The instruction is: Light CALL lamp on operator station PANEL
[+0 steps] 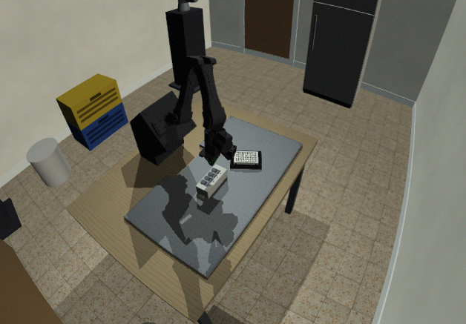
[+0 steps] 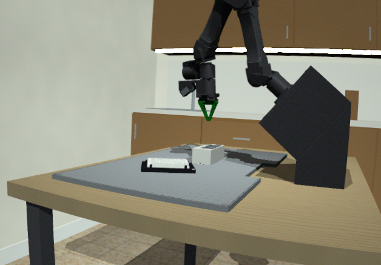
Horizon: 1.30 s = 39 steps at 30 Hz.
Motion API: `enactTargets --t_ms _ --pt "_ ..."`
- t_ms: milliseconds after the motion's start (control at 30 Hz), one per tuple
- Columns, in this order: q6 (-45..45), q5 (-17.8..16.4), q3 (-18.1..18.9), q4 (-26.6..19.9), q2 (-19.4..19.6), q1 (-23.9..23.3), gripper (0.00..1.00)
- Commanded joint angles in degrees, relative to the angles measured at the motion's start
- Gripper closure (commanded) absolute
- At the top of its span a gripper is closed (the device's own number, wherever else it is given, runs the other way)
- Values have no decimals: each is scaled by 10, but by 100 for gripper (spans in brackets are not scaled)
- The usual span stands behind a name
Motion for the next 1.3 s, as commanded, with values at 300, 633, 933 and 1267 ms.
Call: enactTargets --t_ms 300,633,933,1267 --pt "27 -70 -109 71 -62 -52 100" --pt "27 -71 -96 73 -60 -48 100" --pt "27 -71 -96 74 -60 -48 100" --pt "27 -71 -96 74 -60 -48 100"
